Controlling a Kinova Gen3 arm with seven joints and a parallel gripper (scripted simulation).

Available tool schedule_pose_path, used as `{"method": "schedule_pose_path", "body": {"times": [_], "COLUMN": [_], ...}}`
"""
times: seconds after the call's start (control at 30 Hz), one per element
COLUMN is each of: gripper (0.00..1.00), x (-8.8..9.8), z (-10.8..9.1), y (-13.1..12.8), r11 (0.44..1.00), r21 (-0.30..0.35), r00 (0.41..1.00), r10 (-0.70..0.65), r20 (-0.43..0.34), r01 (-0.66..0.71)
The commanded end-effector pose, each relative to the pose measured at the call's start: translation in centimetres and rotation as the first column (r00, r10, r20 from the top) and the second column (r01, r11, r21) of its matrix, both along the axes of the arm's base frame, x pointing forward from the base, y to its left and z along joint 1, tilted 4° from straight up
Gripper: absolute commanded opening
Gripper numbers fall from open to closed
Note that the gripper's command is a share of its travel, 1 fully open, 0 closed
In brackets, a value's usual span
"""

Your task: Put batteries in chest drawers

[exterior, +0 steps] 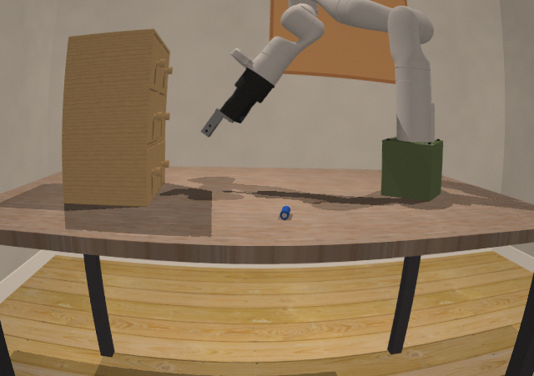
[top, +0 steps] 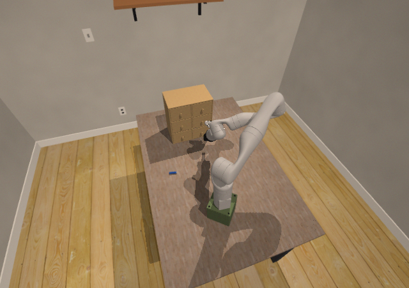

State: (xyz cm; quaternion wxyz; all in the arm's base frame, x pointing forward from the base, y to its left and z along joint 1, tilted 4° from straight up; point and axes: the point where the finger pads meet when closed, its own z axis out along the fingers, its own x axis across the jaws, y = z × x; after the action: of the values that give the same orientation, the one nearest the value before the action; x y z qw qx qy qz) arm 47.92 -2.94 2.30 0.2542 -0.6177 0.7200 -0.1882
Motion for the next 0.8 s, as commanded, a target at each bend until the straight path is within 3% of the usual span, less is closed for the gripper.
{"method": "schedule_pose_path", "body": {"times": [0.0, 0.77], "gripper": [0.0, 0.0], "x": [-0.02, -0.78], "z": [0.15, 1.15], "y": [0.51, 0.35], "r11": [1.0, 0.943], "r21": [0.008, 0.109], "r00": [1.0, 0.95], "r10": [-0.014, -0.31], "r20": [0.0, -0.048], "r01": [0.014, 0.313]}}
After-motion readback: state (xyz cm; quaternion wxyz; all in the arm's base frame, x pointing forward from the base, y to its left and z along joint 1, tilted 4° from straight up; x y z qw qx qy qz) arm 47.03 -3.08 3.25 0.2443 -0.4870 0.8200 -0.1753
